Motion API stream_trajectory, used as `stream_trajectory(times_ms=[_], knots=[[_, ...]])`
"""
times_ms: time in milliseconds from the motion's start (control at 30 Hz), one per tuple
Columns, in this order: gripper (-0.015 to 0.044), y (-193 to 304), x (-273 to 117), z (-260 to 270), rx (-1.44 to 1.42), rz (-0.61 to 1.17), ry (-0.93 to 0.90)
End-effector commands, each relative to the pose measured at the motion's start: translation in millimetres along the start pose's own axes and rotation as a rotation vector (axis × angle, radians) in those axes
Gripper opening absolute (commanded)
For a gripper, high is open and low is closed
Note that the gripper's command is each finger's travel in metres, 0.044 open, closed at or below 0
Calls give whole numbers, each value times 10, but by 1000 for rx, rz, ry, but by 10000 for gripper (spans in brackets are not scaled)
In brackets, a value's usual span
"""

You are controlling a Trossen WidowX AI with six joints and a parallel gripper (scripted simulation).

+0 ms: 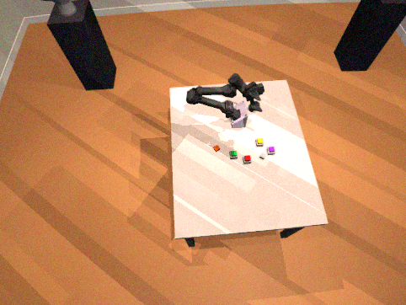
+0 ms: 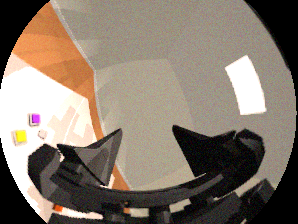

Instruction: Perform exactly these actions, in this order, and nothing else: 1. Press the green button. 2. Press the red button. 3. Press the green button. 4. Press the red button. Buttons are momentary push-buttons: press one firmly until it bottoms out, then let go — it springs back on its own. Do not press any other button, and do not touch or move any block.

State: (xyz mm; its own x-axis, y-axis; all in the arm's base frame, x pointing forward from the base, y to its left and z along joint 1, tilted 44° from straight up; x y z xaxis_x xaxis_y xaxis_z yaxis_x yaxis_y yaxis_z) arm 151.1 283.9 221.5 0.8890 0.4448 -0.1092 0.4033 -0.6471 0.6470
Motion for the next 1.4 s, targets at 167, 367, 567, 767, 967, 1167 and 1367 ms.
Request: stream_trajectory(times_ms=[167,367,567,767,967,1167,1367], knots=[[400,35,386,440,221,27,-250],[400,245,673,1159,555,199,-610],[400,437,691,1599,759,390,-817],[400,665,592,2008,953,654,-1004],[400,916,386,2350,1118,997,-1154],[400,1180,104,2595,1222,1416,-1245],[400,1245,29,2636,1235,1525,-1255]])
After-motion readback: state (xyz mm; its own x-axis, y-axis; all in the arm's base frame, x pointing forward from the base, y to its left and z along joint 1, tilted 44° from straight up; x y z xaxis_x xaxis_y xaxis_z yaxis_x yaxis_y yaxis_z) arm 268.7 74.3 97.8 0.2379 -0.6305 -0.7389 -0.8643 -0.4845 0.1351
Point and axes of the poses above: the point midway between the two fingers, 35 mm back from their tips, its own x axis out along the fingers, its own z axis across the jaws, y = z × x, the point moved 2 cm from there along -x, back along the fingers, and after that the axes turned 11 degrees about -x, right-handed, at the moved point
